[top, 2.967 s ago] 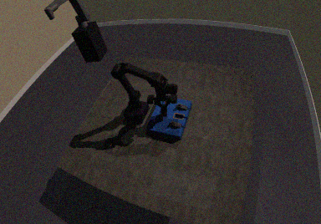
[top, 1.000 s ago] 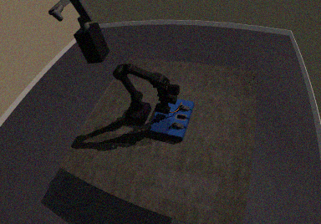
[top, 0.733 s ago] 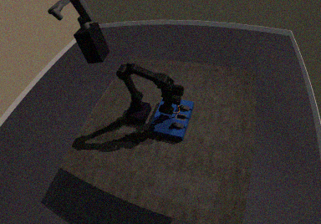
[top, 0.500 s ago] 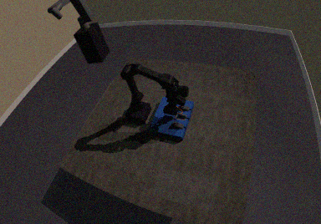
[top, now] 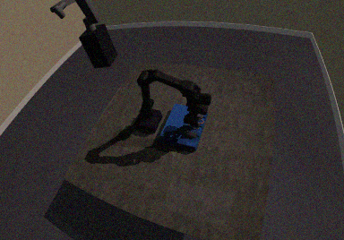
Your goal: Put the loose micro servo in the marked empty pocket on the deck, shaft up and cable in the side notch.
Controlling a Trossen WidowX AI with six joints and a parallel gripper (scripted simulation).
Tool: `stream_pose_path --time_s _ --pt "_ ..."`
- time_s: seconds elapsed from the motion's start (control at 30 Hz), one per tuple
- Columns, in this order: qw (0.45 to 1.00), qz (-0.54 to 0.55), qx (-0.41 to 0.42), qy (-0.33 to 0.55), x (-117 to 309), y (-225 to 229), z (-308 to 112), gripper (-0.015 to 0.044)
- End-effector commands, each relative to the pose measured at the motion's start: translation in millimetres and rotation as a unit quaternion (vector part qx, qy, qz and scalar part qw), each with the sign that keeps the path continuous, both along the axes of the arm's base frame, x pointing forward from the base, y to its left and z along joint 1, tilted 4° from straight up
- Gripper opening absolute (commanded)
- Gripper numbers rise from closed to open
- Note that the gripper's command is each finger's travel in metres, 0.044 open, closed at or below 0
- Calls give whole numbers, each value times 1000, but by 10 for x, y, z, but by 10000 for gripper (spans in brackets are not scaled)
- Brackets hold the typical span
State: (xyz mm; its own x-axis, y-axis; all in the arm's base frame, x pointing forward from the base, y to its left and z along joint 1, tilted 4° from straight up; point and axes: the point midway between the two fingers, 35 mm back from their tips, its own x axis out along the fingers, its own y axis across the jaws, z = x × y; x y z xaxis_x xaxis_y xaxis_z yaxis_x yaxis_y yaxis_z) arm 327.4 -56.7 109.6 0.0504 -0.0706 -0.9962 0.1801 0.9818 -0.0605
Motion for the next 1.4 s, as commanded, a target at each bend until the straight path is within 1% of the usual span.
stream_pose_path --time_s 0.0,0.37,0.83,1.37 --pt "1000 3 1 -3 38 -2 1 0" --pt "1000 3 1 -3 44 -12 -165 0" --pt "1000 3 1 -3 45 -13 -182 0" --pt "1000 3 1 -2 53 -23 -332 0"
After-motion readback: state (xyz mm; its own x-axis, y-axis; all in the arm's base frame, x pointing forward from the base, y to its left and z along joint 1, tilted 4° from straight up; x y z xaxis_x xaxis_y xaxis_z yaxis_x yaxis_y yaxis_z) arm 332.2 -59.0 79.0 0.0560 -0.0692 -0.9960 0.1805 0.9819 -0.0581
